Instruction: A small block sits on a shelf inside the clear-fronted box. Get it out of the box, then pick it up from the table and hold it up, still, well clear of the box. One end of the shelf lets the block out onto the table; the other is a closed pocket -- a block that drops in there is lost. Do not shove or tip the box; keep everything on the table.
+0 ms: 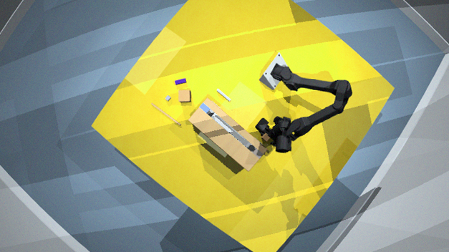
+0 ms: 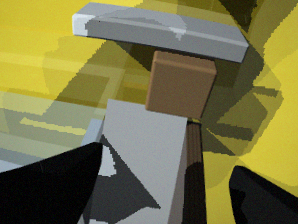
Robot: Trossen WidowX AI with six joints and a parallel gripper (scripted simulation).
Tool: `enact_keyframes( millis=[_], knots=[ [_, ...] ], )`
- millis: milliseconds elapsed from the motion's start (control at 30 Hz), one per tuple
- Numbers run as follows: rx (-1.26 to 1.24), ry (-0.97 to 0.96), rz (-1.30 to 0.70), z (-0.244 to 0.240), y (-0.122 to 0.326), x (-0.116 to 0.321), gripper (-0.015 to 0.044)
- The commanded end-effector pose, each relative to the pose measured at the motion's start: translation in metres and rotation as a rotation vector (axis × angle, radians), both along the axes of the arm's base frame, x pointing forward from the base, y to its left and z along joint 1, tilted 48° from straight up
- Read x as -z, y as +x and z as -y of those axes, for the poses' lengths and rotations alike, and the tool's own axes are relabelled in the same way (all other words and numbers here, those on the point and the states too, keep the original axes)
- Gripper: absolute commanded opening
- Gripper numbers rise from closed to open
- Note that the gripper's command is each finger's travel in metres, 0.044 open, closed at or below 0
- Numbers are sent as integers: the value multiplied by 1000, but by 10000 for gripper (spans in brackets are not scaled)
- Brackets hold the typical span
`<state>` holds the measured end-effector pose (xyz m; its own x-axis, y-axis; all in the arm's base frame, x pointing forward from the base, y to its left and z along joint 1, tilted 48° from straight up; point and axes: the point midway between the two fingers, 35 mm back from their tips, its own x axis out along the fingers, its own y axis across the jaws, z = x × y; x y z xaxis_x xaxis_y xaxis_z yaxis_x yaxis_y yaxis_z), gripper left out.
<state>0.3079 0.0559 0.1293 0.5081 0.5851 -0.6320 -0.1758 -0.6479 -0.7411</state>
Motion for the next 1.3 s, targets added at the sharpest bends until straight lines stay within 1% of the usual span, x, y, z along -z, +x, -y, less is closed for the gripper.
enact_keyframes(
  millis=[0,1267],
  knots=[
    [11,-1,10,-4,1,3,285],
    [11,2,11,-47,10,41,285]
  ],
)
